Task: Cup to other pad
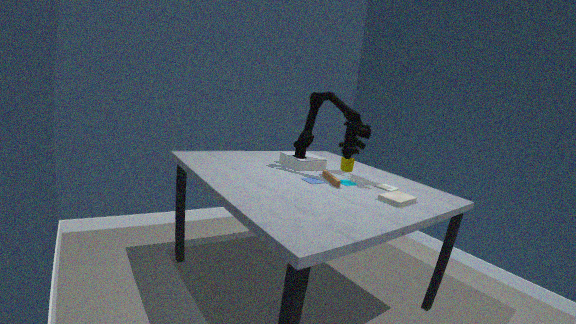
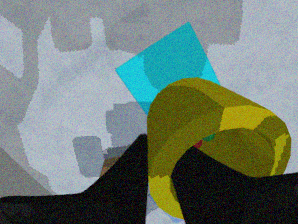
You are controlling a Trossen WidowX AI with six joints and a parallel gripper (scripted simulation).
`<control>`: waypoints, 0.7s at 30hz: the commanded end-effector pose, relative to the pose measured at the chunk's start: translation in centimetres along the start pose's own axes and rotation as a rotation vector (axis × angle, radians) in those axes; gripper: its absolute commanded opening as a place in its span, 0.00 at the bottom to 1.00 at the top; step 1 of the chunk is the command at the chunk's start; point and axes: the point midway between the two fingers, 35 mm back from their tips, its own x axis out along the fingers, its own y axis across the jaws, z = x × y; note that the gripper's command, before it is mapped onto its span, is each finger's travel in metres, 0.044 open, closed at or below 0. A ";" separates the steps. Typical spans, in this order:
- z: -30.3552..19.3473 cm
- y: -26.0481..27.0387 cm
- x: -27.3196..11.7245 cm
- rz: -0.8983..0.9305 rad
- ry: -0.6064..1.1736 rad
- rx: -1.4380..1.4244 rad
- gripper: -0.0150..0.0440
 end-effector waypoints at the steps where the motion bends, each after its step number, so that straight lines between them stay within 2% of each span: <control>1: 1.0 0.1 -0.1 -0.004 0.002 0.002 0.25; 21: 1.4 0.1 2.5 -0.004 0.002 0.002 0.25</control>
